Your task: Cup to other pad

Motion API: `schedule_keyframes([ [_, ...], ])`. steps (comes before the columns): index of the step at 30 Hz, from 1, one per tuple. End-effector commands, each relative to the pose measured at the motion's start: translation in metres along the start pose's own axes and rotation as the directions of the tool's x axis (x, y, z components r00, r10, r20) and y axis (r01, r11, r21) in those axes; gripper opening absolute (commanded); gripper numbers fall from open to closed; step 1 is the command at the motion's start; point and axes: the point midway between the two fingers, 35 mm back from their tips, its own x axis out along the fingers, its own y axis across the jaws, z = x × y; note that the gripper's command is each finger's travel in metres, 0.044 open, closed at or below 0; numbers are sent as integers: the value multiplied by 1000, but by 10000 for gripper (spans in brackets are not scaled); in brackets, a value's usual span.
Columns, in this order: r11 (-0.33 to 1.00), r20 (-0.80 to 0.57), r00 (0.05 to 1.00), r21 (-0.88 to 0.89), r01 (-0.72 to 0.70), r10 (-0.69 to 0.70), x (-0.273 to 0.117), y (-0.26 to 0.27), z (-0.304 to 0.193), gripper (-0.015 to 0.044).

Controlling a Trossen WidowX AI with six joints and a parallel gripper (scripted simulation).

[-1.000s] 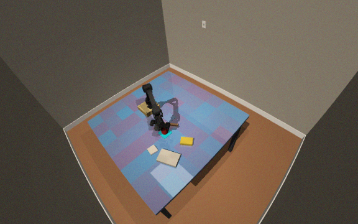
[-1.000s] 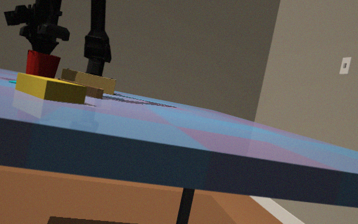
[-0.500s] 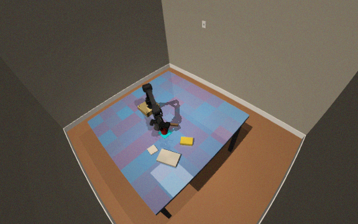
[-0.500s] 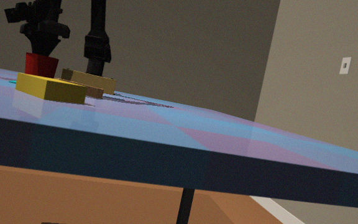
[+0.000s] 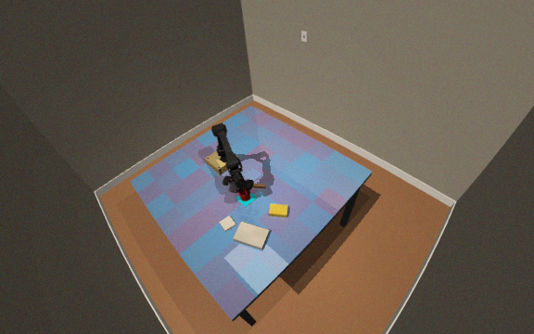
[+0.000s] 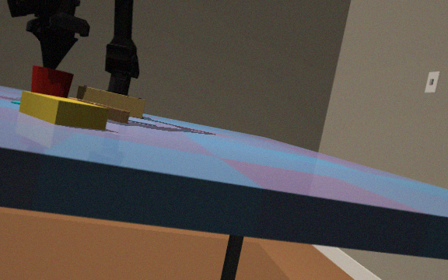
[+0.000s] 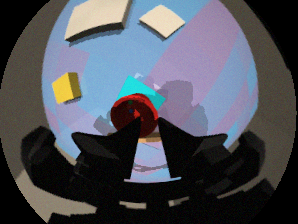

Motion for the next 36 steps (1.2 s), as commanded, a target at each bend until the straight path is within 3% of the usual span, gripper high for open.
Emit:
schedule_keyframes([
  [1,1000,0,1000,0,4,-4,-4,0,0,128],
  [14,1000,0,1000,-1,6,-6,-21,1,0,128],
  [26,1000,-1,1000,-3,2,-2,-24,2,0,440],
  [36,1000,0,1000,-2,4,-4,-57,4,2,440],
])
